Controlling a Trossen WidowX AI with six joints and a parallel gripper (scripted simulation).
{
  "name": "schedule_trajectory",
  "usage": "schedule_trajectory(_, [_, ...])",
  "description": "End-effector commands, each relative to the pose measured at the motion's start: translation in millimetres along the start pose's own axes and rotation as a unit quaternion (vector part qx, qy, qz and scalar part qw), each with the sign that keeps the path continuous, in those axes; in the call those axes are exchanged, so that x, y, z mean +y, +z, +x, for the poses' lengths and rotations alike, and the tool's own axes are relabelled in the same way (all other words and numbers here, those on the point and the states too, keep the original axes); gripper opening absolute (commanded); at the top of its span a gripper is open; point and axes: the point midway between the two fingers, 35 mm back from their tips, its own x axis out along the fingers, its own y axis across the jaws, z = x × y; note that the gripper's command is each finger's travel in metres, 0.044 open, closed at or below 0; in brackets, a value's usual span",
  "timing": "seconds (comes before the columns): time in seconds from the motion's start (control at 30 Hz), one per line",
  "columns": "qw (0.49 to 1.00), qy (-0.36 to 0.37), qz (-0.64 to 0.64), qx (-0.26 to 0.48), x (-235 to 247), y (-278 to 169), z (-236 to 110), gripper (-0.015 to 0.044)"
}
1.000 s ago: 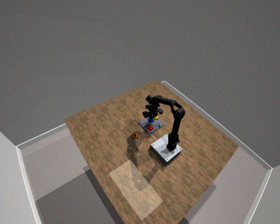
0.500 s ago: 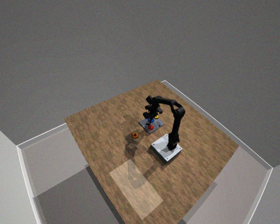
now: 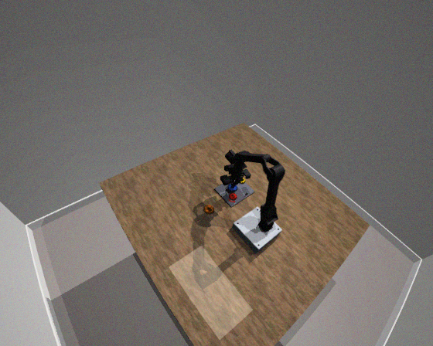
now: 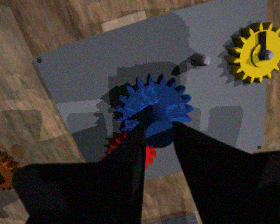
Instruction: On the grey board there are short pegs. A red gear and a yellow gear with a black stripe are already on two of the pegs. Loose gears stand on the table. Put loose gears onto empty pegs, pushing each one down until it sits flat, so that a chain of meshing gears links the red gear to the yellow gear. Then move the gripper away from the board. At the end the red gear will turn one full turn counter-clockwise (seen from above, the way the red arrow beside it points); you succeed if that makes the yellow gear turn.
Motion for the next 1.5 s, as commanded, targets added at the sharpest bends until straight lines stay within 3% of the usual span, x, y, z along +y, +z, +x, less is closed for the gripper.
schedule_trajectory(0.0, [1.000,0.002,0.028,0.003,0.9,-2.0,7.0,0.0000])
schedule_trajectory(0.33, [0.995,0.002,0.096,0.003,-0.1,-2.2,10.4,0.0000])
schedule_trajectory(1.03, [0.998,0.002,-0.055,0.003,-0.2,-2.7,15.4,0.0000])
schedule_trajectory(1.3, [0.999,0.002,-0.040,0.003,0.3,-1.7,17.3,0.0000])
schedule_trajectory(1.47, [1.000,0.002,-0.014,0.003,0.3,-1.6,15.1,0.0131])
